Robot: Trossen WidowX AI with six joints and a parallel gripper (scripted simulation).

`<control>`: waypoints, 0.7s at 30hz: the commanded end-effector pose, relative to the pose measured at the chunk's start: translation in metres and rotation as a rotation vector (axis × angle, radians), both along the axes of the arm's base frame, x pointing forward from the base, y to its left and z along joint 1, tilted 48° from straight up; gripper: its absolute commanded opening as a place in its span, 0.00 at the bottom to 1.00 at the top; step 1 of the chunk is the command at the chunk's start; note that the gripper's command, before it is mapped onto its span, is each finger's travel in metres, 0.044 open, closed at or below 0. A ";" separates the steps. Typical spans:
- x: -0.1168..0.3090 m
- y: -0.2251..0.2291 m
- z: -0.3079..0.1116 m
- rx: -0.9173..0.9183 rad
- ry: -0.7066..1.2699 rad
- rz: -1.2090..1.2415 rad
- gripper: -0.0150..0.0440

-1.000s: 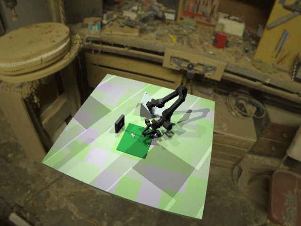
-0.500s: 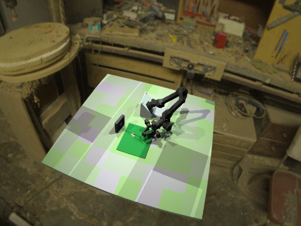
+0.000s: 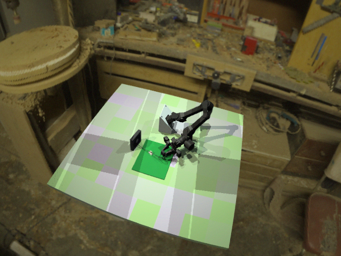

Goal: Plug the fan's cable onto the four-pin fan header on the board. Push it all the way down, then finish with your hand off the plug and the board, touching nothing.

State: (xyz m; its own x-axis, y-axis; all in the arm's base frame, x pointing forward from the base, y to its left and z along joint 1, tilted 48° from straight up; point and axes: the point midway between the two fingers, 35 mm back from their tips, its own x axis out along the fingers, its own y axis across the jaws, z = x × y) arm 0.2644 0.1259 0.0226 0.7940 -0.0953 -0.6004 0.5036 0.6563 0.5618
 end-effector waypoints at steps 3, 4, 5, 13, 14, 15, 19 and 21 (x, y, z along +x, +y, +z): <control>0.000 0.005 -0.002 0.005 -0.008 -0.006 0.25; 0.000 0.005 -0.003 0.005 -0.008 -0.006 0.25; 0.000 0.006 -0.004 0.005 -0.008 -0.006 0.25; -0.002 0.011 -0.009 0.005 -0.007 -0.006 0.25; -0.002 0.012 -0.010 0.005 -0.007 -0.006 0.25; -0.002 0.012 -0.010 0.005 -0.007 -0.006 0.25; -0.003 0.015 -0.013 0.005 -0.007 -0.006 0.25; -0.003 0.016 -0.014 0.005 -0.007 -0.006 0.25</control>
State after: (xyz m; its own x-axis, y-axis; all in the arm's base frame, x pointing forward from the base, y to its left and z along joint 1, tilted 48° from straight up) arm 0.2599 0.1388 0.0089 0.7932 -0.0957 -0.6014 0.5044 0.6565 0.5608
